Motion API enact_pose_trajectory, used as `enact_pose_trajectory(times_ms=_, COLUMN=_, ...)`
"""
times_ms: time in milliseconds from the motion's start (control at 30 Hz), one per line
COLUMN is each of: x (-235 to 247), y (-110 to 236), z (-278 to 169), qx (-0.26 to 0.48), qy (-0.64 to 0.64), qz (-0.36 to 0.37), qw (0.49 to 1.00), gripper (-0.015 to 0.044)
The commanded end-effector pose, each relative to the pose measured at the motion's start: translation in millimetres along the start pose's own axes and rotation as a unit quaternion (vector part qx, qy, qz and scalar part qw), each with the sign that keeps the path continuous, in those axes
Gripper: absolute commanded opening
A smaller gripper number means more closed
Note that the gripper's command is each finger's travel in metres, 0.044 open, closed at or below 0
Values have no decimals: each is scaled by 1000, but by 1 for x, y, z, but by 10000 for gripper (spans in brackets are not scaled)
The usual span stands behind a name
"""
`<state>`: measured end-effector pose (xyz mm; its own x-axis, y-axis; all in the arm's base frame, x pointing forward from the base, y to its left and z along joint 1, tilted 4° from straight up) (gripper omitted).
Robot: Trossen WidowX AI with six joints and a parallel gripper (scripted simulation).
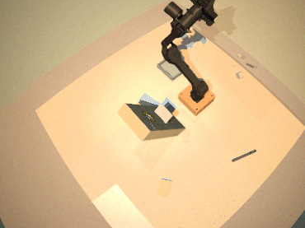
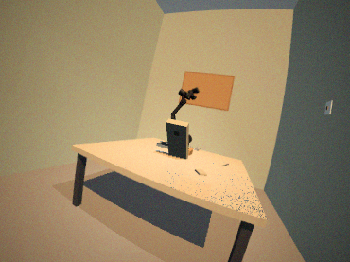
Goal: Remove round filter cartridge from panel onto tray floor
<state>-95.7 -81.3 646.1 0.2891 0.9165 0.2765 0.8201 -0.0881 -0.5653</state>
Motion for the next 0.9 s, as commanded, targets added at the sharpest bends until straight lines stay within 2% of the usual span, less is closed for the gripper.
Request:
enact_pose_trajectory(times_ms=0, x=40, y=-6, z=24, qx=-12, qy=-50, qz=90, qw=995, gripper=115)
enact_pose_trajectory(times_ms=133, x=88, y=-1, z=52, qx=-24, qy=-77, qz=205, qw=975, gripper=115)
enact_pose_trajectory(times_ms=300, x=150, y=27, z=80, qx=-11, qy=-107, qz=353, qw=930, gripper=115)
enact_pose_trajectory(times_ms=467, x=200, y=74, z=99, qx=19, qy=-124, qz=488, qw=864, gripper=115)
enact_pose_trajectory(times_ms=567, x=225, y=99, z=105, qx=46, qy=-142, qz=536, qw=831, gripper=115)
enact_pose_trajectory(times_ms=867, x=255, y=204, z=116, qx=119, qy=-135, qz=708, qw=683, gripper=115)
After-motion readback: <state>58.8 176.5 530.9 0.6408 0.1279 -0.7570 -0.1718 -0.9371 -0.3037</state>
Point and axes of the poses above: the point midway between the two fingers, 35 mm back from their tips, its own y axis back along the fingers, its own x axis across the jaws, z = x × y, the point moved 1 cm from there along y, back along the fingers, and after that the axes turned 7 degrees about -y, right-handed, at the moved point
